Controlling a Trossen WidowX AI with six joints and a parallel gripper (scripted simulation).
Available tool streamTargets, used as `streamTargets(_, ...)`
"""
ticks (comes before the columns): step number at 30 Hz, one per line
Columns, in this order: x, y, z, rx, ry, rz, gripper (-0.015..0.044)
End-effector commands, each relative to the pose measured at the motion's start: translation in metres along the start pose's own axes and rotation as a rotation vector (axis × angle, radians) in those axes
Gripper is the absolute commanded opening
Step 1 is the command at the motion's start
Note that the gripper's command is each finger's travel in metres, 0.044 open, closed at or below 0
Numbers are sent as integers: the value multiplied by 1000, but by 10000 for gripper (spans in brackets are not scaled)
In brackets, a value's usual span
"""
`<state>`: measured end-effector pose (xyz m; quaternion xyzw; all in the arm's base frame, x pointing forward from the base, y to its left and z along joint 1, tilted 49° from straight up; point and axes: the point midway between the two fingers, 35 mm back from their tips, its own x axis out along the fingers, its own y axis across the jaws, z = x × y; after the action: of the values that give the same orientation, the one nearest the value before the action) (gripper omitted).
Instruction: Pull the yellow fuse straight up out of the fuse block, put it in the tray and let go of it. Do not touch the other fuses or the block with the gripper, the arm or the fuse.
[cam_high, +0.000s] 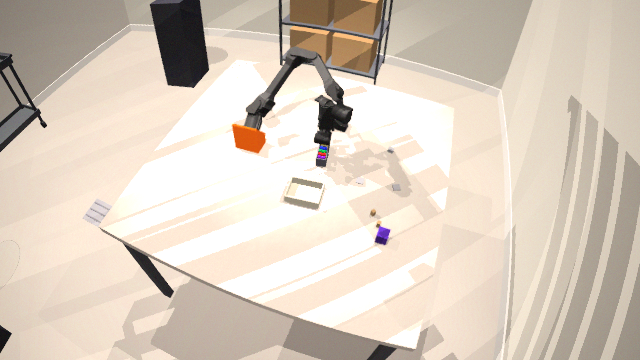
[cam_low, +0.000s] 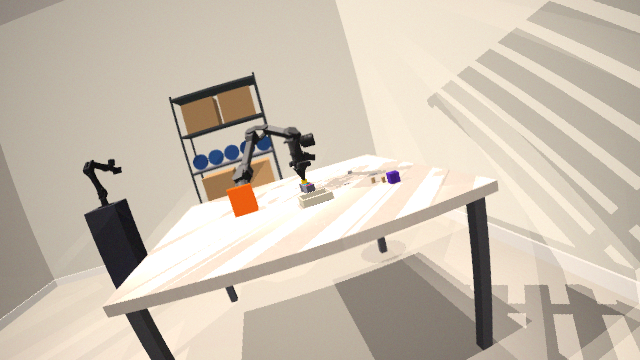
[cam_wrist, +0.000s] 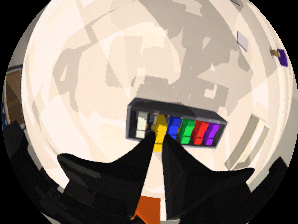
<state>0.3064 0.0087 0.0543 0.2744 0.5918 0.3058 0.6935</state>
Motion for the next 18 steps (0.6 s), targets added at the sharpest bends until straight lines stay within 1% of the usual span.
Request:
streamTargets(1, -3, 0, 0, -3, 3, -4, 0)
streamTargets(18, -11, 0, -1, -2, 3, -3, 0)
